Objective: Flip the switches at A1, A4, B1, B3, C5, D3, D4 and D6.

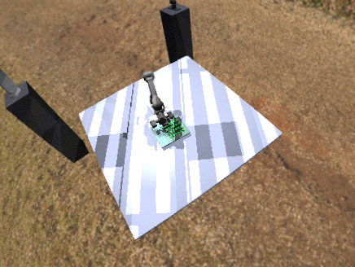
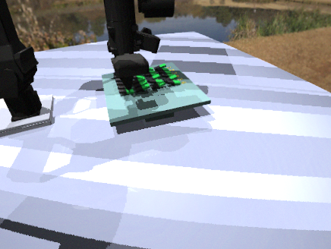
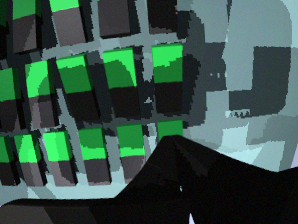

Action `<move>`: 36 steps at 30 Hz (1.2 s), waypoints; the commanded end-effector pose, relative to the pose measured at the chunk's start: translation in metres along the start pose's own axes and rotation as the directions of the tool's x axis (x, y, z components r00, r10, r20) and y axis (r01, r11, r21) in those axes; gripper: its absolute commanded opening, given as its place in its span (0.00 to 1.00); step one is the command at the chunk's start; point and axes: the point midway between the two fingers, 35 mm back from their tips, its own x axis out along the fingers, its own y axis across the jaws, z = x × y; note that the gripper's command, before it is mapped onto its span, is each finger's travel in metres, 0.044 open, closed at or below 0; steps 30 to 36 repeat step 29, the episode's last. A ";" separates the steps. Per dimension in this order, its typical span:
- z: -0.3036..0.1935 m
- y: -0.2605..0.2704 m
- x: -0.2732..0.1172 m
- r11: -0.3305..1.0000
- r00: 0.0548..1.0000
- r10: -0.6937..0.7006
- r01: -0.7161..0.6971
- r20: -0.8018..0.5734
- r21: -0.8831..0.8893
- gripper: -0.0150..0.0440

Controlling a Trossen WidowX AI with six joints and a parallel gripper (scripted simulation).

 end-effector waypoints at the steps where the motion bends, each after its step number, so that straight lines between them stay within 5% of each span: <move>1: 0.002 -0.001 -0.037 1.000 1.000 -0.004 0.004 0.025 -0.002 0.25; 9: 0.000 0.001 -0.061 1.000 0.999 -0.005 0.005 0.034 -0.002 0.25; 16: 0.049 0.056 -0.070 1.000 0.999 0.000 0.000 0.038 -0.002 0.25; 36: 0.049 0.056 -0.070 1.000 0.999 0.000 0.000 0.038 -0.002 0.25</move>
